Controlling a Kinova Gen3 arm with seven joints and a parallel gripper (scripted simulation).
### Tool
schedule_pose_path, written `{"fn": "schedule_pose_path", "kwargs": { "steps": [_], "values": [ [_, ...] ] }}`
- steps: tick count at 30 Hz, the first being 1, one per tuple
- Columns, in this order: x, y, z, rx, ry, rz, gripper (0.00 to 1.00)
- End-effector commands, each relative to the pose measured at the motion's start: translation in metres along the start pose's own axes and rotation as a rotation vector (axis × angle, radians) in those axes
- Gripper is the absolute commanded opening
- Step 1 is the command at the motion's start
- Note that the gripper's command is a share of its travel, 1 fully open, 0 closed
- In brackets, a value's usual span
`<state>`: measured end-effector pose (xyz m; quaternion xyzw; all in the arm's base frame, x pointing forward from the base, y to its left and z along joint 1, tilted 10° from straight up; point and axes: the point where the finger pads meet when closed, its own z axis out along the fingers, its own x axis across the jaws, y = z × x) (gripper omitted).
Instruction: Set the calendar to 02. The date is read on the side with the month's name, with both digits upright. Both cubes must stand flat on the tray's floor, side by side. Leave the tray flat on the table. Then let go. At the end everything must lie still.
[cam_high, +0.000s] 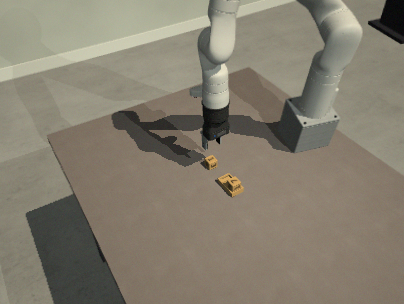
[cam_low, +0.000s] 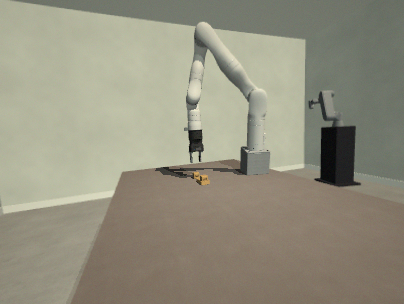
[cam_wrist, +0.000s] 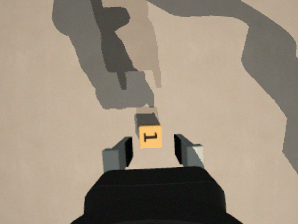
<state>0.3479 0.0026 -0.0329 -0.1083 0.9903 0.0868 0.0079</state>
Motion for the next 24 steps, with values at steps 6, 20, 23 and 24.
{"fn": "schedule_pose_path", "kwargs": {
  "steps": [6,20,23,24],
  "values": [
    [-0.005,-0.001,0.001,0.003,-0.014,0.01,0.9],
    [-0.006,-0.001,0.015,0.003,-0.016,0.01,0.9],
    [-0.006,0.0,0.019,0.003,-0.016,0.01,0.9],
    [-0.006,0.0,0.021,0.003,-0.016,0.01,0.9]
  ]
}}
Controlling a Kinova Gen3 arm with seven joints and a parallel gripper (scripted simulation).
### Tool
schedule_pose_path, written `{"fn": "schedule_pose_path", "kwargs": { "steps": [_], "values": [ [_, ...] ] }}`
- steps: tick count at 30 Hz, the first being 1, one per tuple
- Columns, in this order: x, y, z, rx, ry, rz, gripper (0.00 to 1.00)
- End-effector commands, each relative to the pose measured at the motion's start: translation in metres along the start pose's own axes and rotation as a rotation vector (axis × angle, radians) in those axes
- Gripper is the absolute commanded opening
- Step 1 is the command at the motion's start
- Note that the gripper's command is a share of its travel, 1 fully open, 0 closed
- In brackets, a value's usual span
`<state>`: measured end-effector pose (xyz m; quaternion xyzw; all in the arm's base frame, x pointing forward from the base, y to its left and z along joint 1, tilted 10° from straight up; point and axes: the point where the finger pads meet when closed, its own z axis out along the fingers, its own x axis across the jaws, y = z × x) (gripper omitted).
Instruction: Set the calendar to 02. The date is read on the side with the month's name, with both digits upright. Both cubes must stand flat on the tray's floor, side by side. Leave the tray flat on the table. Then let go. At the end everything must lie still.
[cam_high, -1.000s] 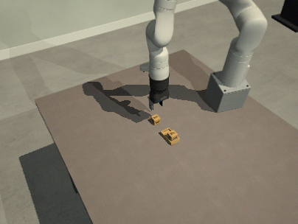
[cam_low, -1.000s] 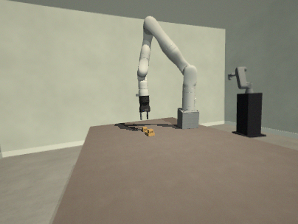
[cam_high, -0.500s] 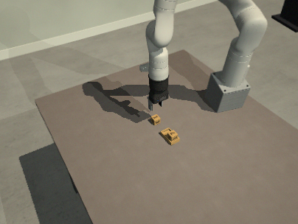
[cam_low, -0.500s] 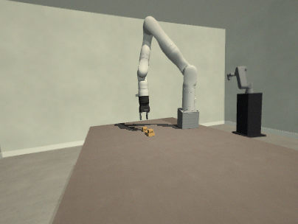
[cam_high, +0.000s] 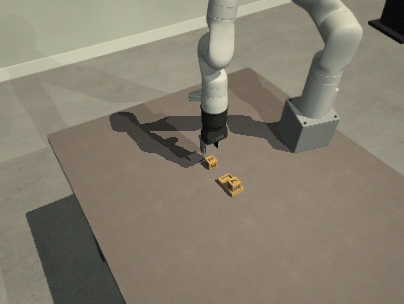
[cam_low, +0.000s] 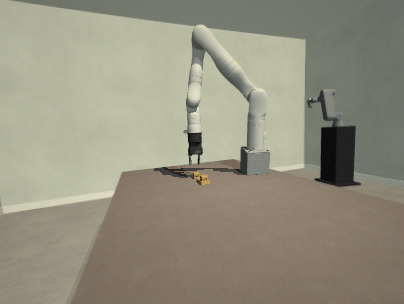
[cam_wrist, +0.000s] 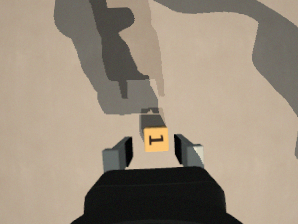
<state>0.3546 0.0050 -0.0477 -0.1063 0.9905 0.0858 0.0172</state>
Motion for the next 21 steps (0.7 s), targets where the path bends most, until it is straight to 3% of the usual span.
{"fn": "schedule_pose_path", "kwargs": {
  "steps": [1,21],
  "values": [
    [0.001,0.001,0.006,-0.001,0.002,0.007,0.9],
    [0.0,0.001,0.03,-0.001,0.001,0.008,0.9]
  ]
}}
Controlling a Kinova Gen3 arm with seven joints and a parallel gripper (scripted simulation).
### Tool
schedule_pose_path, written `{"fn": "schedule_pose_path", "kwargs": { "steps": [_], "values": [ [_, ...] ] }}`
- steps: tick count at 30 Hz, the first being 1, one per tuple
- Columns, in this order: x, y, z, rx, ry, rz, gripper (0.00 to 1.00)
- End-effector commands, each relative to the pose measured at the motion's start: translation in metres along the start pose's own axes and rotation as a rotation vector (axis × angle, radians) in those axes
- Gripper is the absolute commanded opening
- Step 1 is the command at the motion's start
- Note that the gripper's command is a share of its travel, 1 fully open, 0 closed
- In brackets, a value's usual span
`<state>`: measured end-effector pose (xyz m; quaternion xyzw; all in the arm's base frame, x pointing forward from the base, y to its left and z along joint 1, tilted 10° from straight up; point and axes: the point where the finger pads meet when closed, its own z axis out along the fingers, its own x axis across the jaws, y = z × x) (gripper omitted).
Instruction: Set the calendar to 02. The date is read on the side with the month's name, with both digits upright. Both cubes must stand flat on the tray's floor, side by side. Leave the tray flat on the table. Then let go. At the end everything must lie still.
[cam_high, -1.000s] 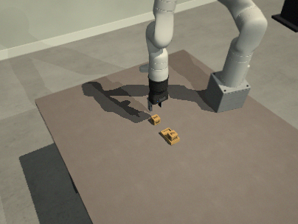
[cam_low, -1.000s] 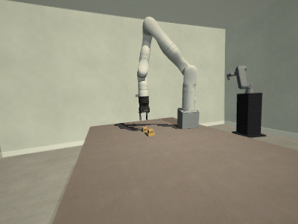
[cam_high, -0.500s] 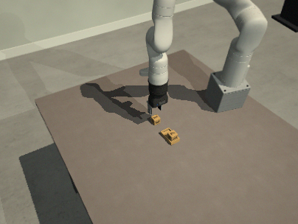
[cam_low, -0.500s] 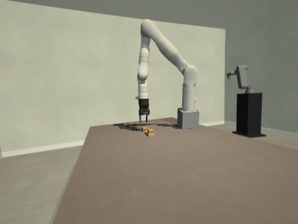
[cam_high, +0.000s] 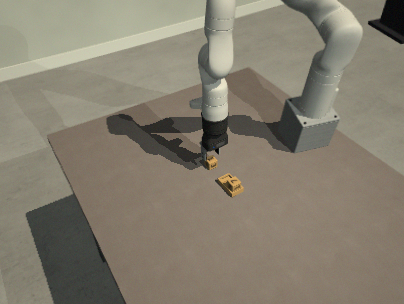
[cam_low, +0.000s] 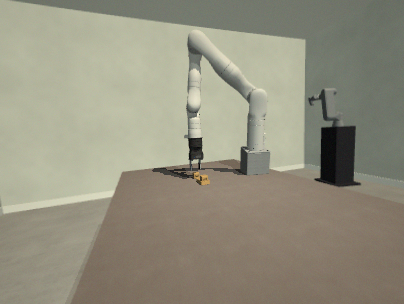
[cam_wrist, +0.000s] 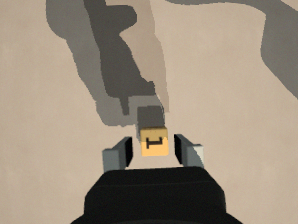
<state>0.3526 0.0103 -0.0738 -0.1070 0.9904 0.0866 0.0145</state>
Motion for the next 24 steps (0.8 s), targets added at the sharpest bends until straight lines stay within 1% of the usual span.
{"fn": "schedule_pose_path", "kwargs": {
  "steps": [1,9,24],
  "values": [
    [-0.0025,0.0,0.0044,0.001,-0.005,0.008,0.9],
    [-0.0012,0.0001,0.0088,0.001,-0.001,0.008,0.9],
    [-0.0008,0.0001,0.0092,0.001,0.0,0.008,0.9]
  ]
}}
